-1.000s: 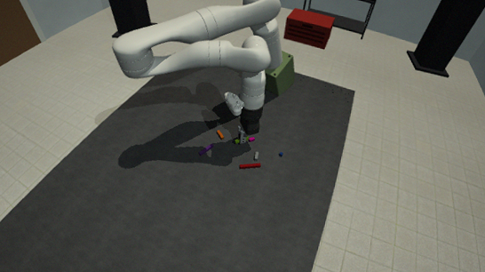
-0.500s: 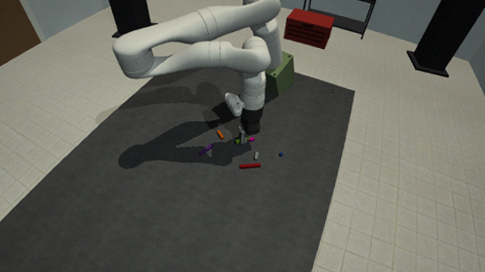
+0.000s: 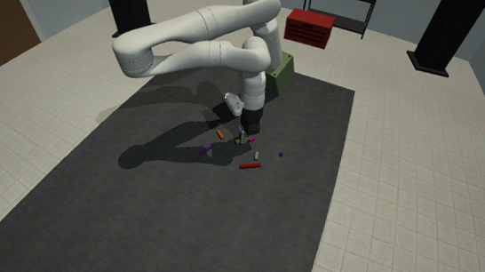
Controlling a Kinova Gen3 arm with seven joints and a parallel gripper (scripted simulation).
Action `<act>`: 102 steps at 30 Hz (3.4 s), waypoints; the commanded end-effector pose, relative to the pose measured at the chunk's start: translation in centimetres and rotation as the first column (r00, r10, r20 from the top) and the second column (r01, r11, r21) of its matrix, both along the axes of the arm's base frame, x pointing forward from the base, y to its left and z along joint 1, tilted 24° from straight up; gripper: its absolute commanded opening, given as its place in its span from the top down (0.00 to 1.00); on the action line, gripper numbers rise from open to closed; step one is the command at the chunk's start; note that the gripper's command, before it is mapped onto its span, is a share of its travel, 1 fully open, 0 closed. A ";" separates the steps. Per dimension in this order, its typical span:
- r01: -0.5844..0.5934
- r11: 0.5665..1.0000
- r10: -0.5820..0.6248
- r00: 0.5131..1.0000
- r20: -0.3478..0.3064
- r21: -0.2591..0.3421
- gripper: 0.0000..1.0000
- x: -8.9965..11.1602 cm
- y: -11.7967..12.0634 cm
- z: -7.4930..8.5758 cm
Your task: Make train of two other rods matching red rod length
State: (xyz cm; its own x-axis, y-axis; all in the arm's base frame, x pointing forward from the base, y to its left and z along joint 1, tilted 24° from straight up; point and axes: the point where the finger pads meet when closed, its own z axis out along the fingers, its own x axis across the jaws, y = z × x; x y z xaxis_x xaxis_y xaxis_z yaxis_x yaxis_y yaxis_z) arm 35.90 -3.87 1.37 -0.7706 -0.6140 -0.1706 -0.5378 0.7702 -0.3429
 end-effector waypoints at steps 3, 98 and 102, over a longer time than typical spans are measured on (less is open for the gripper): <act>-0.006 1.000 0.006 1.000 0.020 0.001 0.76 0.0 0.0 0.1; -0.006 1.000 0.006 1.000 0.020 0.001 0.46 0.4 -0.2 -1.0; -0.006 1.000 0.006 1.000 0.020 0.001 0.46 0.3 -0.2 -0.6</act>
State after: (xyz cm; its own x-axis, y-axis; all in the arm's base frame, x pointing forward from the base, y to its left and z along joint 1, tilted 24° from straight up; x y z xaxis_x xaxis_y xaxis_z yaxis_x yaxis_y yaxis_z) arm 36.09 -4.00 0.38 -0.7695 -0.6145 -0.1740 -0.5379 0.7705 -0.3421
